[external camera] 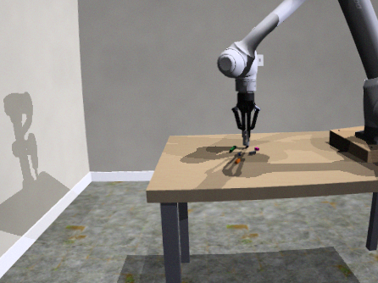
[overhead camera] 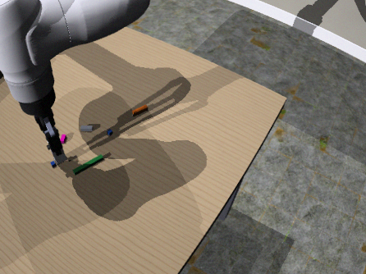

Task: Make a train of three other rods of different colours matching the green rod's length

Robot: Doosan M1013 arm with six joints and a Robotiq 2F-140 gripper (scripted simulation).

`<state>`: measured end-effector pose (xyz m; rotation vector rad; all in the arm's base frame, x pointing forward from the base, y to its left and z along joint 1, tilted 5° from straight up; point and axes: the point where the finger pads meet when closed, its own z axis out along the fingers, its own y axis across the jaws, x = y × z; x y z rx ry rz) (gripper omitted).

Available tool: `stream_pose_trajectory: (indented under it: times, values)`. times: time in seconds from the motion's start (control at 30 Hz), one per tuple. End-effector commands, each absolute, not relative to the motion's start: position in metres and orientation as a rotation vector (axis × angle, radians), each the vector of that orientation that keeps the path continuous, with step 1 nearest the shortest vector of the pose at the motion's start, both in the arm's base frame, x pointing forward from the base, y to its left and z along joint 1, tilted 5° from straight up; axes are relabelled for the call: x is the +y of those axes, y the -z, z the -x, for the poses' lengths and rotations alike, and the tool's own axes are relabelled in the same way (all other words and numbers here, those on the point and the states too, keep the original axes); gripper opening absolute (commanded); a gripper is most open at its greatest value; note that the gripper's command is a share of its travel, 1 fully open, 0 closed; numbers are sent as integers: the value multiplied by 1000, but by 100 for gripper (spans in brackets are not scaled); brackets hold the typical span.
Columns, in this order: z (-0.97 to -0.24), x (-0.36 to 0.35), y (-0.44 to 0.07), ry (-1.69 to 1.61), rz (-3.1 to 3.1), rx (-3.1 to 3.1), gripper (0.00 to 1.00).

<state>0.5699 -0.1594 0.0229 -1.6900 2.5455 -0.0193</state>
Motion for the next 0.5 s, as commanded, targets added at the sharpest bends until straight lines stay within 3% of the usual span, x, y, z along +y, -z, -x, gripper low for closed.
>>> stream_pose_trajectory:
  times: [0.0,0.47]
  values:
    - [-570,-159,-23,19,1690,2545,3]
    - [-570,-159,-22,19,1690,2545,3]
